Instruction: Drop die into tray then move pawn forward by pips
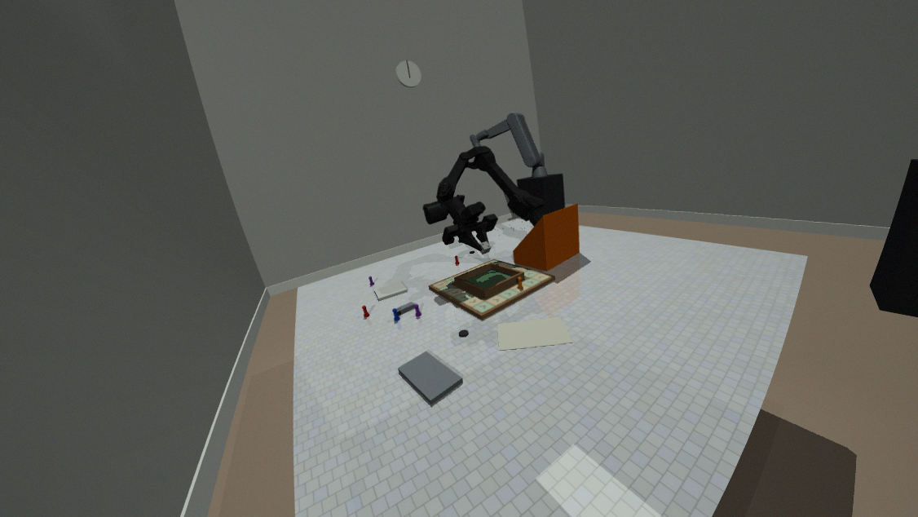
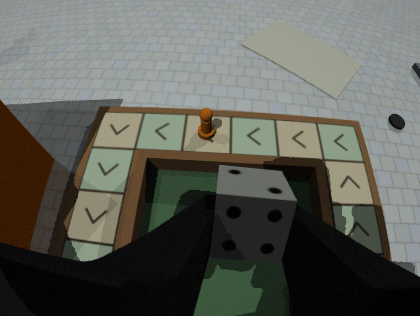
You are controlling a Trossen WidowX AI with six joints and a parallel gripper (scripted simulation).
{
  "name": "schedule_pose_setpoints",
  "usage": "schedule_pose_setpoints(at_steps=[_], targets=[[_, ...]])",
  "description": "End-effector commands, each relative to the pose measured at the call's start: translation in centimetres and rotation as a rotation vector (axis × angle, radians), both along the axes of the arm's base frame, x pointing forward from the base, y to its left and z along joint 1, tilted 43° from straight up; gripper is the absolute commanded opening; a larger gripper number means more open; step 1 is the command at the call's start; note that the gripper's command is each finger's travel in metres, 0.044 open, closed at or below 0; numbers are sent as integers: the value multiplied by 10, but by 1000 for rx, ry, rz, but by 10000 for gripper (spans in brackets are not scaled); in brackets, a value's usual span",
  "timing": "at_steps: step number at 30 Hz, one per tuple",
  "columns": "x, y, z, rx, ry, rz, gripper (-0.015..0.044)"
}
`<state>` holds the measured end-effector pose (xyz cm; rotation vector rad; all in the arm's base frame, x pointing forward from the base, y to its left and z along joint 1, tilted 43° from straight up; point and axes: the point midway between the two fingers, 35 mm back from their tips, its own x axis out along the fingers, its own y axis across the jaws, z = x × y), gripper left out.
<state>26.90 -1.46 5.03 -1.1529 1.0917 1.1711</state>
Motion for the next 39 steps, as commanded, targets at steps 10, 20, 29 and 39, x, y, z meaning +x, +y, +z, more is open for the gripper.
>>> schedule_pose_setpoints(at_steps=[10, 20, 29, 39], targets=[[0, 0, 0, 0, 1, 0, 79], [-2, 28, 29, 8, -2, 5, 341], [-6, 18, -7, -405, 117, -63, 440], [-2, 18, -21, -766, 64, -57, 440]])
